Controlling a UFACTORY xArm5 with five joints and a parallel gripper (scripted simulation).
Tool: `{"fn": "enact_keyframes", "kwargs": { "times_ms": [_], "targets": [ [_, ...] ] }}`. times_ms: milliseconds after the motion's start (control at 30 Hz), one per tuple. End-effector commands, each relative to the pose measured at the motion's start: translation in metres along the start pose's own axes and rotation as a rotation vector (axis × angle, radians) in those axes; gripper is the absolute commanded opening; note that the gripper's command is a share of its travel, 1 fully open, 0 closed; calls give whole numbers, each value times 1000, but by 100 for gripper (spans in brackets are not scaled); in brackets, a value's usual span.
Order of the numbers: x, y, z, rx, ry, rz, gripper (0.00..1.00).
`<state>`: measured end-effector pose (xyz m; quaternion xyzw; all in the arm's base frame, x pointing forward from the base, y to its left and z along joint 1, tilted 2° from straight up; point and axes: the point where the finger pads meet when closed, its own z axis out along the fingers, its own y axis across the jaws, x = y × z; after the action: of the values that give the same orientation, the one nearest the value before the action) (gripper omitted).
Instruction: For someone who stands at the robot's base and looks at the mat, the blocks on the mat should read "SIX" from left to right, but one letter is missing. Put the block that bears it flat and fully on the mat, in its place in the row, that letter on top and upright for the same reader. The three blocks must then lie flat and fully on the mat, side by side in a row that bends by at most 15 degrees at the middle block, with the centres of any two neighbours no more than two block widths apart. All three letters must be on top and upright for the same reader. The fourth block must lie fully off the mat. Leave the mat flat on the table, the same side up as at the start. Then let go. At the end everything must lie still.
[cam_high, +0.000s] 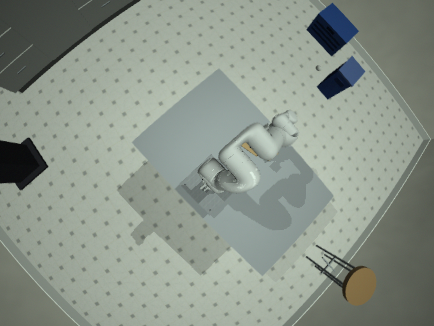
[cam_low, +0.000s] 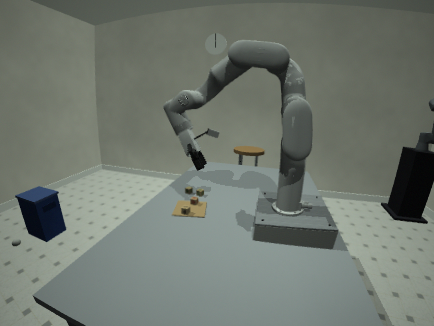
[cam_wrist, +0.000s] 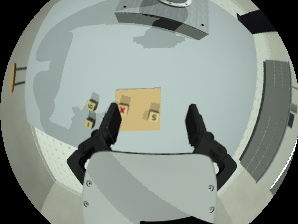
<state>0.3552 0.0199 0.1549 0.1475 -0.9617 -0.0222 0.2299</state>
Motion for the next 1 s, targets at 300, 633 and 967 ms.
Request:
{"fn": "enact_keyframes", "kwargs": {
  "times_ms": [300, 633, 967],
  "targets": [
    [0, 0, -1, 1, -3, 0, 100],
    [-4, -1, 1, 1, -6, 47, 100],
    [-25, -8, 15, 0, -18, 304, 100]
  ]
}}
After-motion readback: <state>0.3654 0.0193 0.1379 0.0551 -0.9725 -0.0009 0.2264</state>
